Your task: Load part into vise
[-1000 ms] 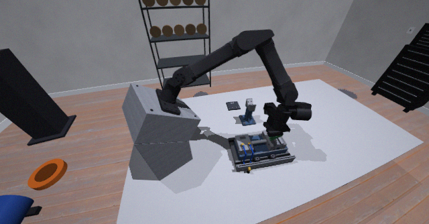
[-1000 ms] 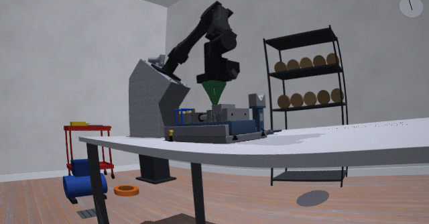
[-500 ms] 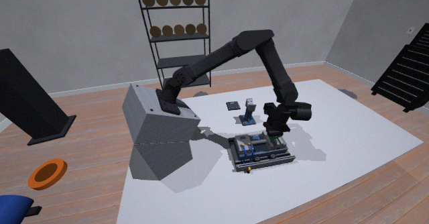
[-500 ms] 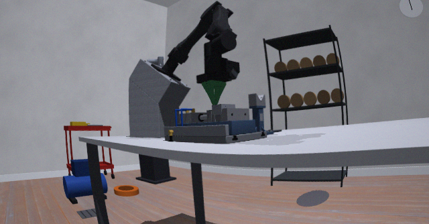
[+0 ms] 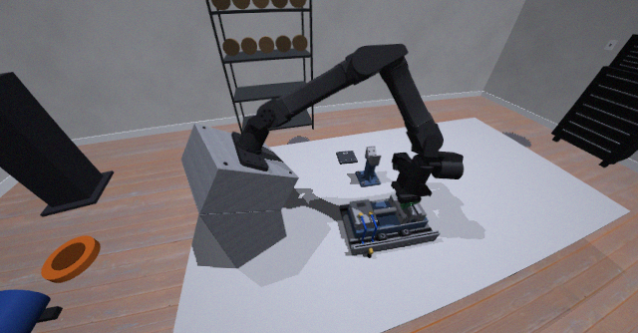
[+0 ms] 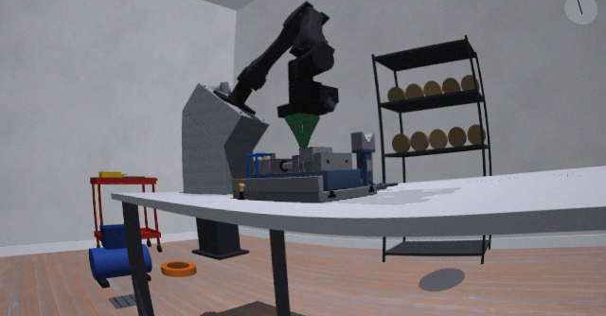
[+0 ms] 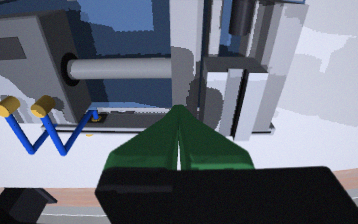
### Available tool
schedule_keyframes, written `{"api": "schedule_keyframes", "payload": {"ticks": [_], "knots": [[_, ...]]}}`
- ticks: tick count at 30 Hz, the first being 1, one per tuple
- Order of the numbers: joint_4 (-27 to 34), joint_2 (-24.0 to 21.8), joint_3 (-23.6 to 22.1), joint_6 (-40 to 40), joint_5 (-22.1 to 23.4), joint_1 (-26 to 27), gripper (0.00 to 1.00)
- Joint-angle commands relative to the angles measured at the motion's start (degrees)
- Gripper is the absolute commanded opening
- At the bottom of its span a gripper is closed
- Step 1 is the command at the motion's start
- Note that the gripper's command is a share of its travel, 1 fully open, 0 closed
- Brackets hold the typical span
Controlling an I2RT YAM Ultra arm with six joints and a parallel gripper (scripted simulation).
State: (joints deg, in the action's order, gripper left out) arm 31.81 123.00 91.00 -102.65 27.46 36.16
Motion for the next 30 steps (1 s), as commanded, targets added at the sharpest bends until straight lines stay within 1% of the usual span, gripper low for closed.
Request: {"api": "schedule_keyframes", "payload": {"ticks": [1,9,13,18,30], "knots": [[0.2,-0.68,2.01,0.39,0.3,0.42,0.0],[0.78,0.05,2.24,0.45,0.27,0.35,0.0],[1.24,0.9,3.1,0.54,0.19,0.11,0.0],[1.75,1.09,4.01,0.56,0.18,0.06,0.0],[1.82,1.01,4.1,0.53,0.18,0.3,0.0]]}}
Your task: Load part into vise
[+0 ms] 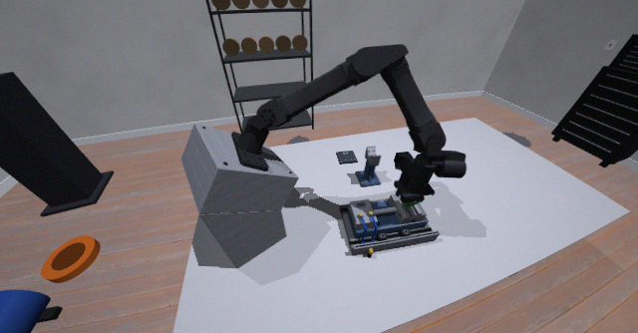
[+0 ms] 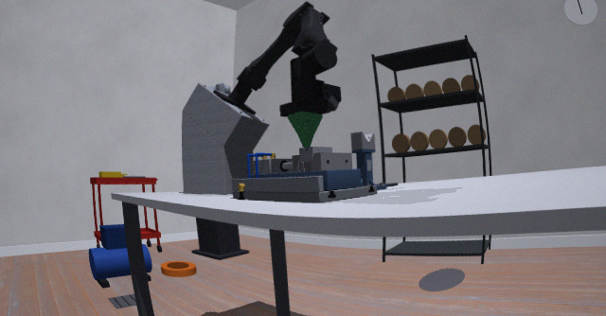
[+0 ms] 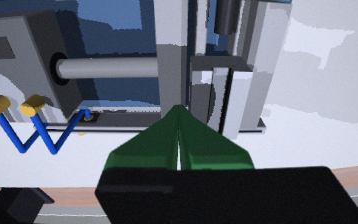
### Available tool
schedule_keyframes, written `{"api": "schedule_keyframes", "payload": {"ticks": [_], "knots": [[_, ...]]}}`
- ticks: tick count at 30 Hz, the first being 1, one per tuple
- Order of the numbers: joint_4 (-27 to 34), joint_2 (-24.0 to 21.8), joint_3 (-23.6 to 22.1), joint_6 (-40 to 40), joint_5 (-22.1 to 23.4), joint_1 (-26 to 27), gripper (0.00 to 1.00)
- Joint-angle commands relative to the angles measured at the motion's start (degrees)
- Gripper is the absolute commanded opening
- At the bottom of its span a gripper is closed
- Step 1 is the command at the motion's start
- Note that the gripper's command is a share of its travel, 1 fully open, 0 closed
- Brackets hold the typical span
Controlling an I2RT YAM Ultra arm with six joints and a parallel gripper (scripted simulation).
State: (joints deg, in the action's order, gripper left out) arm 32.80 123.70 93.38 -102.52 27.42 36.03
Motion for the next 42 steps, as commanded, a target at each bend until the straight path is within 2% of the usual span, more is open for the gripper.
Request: {"api": "schedule_keyframes", "payload": {"ticks": [1,30,34,41,42], "knots": [[0.84,0.31,1.72,0.4,0.23,0.43,0.0],[0.42,-0.11,1.59,0.34,0.25,0.49,0.0],[-0.85,-1.58,-1.25,0.17,0.32,0.69,0.0],[-0.31,-1.83,-1.83,0.04,0.38,0.89,0.0],[-0.35,-1.87,-0.77,0.04,0.37,0.9,0.0]]}}
